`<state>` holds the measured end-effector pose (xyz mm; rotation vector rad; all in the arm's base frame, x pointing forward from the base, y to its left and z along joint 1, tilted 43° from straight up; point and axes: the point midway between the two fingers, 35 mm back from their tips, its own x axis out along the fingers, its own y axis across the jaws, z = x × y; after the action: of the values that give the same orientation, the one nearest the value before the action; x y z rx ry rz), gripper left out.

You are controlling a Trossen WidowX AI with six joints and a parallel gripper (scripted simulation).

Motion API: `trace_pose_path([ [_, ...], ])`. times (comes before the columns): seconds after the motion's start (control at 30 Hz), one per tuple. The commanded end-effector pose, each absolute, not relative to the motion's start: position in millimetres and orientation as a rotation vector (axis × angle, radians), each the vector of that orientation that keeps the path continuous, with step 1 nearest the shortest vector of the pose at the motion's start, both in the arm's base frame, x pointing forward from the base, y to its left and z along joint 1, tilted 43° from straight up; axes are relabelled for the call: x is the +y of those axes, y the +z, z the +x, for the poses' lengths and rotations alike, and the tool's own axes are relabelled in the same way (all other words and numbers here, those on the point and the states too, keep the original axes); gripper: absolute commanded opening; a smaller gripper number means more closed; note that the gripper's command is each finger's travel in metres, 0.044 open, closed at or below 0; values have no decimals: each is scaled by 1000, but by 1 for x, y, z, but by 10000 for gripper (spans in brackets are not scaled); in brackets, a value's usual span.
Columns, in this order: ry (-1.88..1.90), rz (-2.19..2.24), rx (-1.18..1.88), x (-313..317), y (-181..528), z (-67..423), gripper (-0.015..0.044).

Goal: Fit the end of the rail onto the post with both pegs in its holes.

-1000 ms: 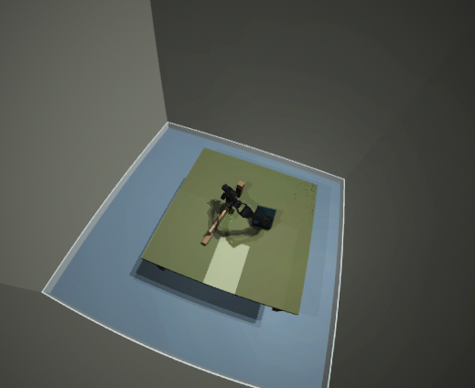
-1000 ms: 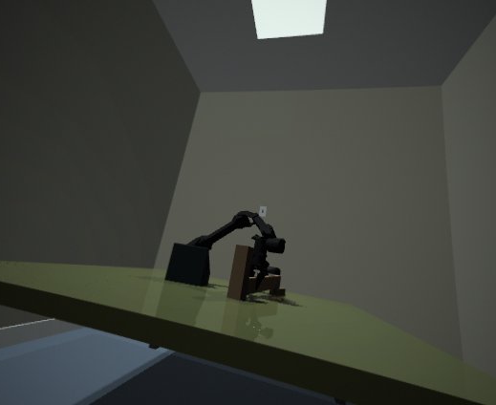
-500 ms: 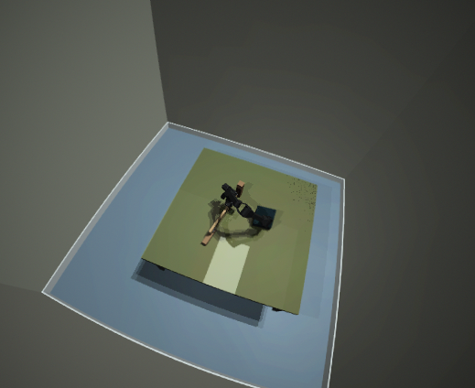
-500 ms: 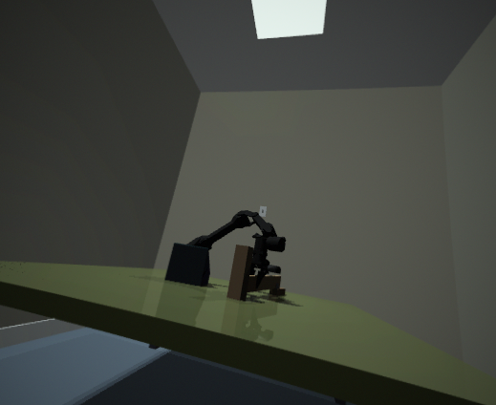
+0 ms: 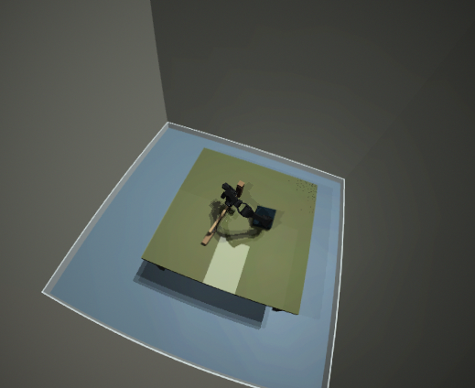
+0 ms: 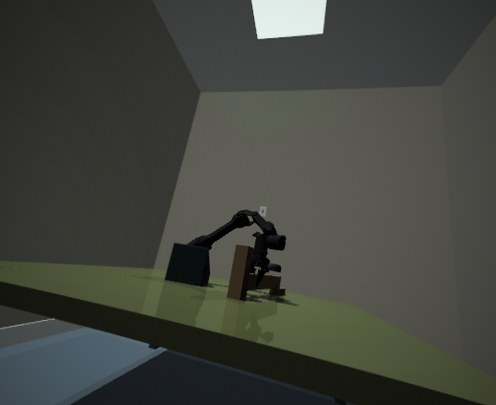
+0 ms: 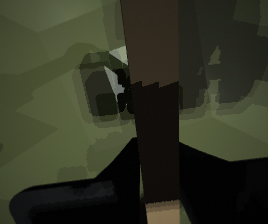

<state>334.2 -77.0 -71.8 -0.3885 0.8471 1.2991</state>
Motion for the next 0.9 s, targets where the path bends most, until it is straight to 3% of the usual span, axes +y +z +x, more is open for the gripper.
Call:
trace_pose_path([
  [0.0, 1280, -397, 836, -84, -65, 337, 0],
  [0.87, 1280, -397, 836, -85, -64, 337, 0],
])
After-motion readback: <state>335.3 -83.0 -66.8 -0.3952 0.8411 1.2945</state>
